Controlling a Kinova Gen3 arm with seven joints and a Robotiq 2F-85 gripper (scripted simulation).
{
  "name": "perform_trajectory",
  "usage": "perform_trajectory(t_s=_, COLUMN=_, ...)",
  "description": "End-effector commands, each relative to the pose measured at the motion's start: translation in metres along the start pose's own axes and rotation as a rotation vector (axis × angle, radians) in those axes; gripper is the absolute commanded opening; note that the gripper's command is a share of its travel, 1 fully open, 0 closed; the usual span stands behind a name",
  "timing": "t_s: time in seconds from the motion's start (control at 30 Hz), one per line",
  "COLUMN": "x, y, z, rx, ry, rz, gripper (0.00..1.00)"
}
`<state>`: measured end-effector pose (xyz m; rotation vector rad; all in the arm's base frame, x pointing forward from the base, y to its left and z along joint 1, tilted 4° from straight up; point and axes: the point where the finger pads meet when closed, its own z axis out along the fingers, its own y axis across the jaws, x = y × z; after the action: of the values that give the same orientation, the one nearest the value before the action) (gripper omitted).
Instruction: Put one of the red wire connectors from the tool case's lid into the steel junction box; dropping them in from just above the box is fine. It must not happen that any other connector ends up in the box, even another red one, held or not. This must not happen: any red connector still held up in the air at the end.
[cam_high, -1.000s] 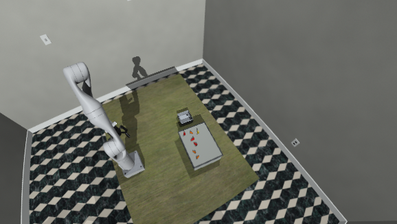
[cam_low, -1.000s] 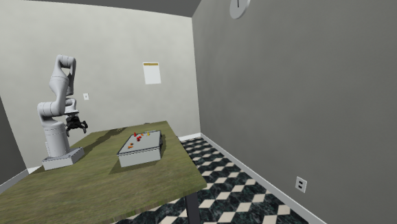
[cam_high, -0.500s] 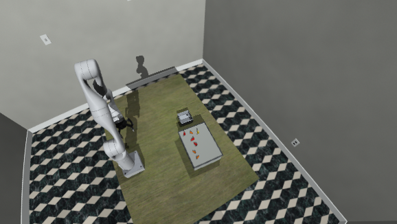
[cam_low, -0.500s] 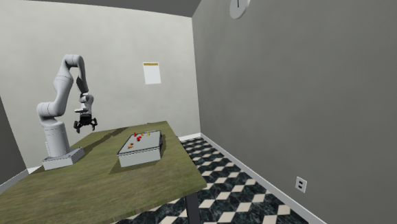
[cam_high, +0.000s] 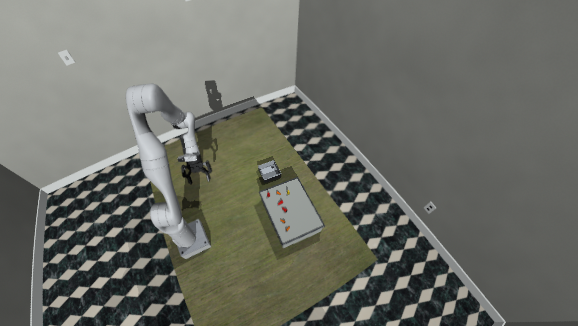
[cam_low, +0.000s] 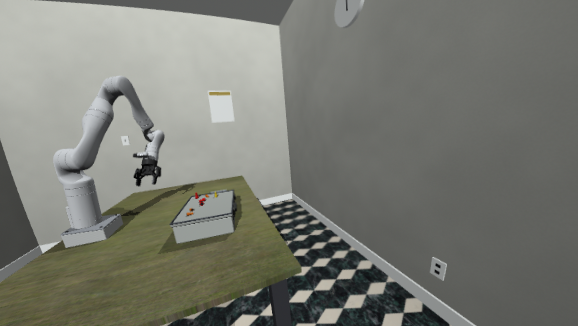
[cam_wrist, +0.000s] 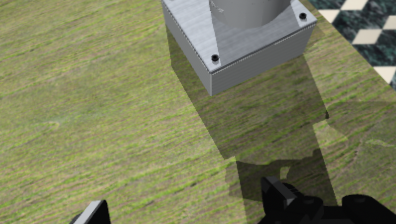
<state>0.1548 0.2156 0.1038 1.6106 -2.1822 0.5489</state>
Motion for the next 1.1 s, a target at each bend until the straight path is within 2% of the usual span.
perform_trajectory(t_s=0.0, x=-0.011, y=-0.04, z=-0.013, rx=-0.092, ry=-0.034, rz=0.147, gripper=1.0)
perform_trajectory(t_s=0.23, x=-0.014, y=-0.1, z=-0.028, rx=-0.187, ry=-0.089, rz=0.341, gripper=1.0)
perform_trajectory(t_s=0.43, x=-0.005, y=-0.159, z=-0.038, rx=-0.259, ry=-0.142, rz=0.508, gripper=1.0)
perform_trajectory(t_s=0.5, x=-0.005, y=-0.159, z=-0.038, rx=-0.259, ry=-0.142, rz=0.508, gripper=1.0)
perform_trajectory(t_s=0.6, x=0.009, y=-0.202, z=-0.044, rx=-0.302, ry=-0.181, rz=0.624, gripper=1.0)
perform_trajectory(t_s=0.77, x=0.027, y=-0.241, z=-0.047, rx=-0.336, ry=-0.217, rz=0.729, gripper=1.0)
perform_trajectory(t_s=1.0, x=0.065, y=-0.302, z=-0.049, rx=-0.377, ry=-0.275, rz=0.892, gripper=1.0)
perform_trajectory(t_s=1.07, x=0.065, y=-0.302, z=-0.049, rx=-0.377, ry=-0.275, rz=0.892, gripper=1.0)
